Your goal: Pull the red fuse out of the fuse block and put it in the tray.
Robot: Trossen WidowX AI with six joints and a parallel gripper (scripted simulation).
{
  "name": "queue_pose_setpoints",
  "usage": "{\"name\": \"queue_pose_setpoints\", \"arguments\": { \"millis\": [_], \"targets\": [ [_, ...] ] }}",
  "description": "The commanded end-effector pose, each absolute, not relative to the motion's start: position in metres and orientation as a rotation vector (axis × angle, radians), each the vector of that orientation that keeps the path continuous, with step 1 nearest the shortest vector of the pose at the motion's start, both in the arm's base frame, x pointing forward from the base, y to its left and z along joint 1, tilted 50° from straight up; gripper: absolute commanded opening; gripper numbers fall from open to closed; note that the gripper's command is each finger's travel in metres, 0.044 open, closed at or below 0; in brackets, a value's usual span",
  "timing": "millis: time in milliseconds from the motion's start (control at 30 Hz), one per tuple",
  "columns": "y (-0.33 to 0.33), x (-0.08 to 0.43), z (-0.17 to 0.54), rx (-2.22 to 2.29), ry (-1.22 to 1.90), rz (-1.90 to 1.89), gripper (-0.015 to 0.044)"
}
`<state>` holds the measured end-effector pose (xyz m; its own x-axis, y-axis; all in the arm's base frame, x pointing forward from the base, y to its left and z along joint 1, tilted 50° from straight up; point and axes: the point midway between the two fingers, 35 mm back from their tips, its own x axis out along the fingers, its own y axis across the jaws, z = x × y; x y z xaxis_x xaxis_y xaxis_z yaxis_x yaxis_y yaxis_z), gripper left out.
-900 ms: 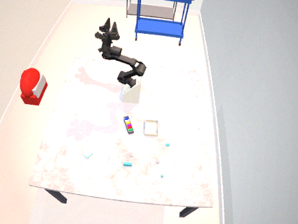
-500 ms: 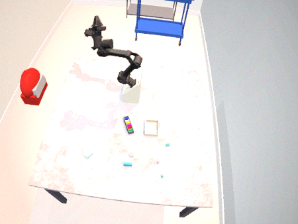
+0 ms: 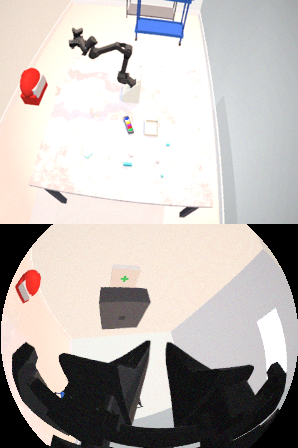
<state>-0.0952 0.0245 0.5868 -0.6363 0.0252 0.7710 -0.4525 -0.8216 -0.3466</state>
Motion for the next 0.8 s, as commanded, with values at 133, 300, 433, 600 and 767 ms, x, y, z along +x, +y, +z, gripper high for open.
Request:
{"name": "queue_pose_setpoints", "arguments": {
  "millis": [133, 300, 433, 600, 767],
  "targets": [
    [-0.102, -0.078, 0.577, 1.463, -1.065, 2.6, 0.0074],
    [-0.166, -0.052, 0.56, 1.639, -1.255, 2.613, 0.0074],
    [-0.214, -0.025, 0.54, 1.775, -1.438, 2.594, 0.0074],
    [-0.276, 0.027, 0.498, 1.999, -1.73, 2.496, 0.0074],
    [-0.319, 0.087, 0.446, 2.228, -2.024, 2.301, 0.0074]
  ]
}}
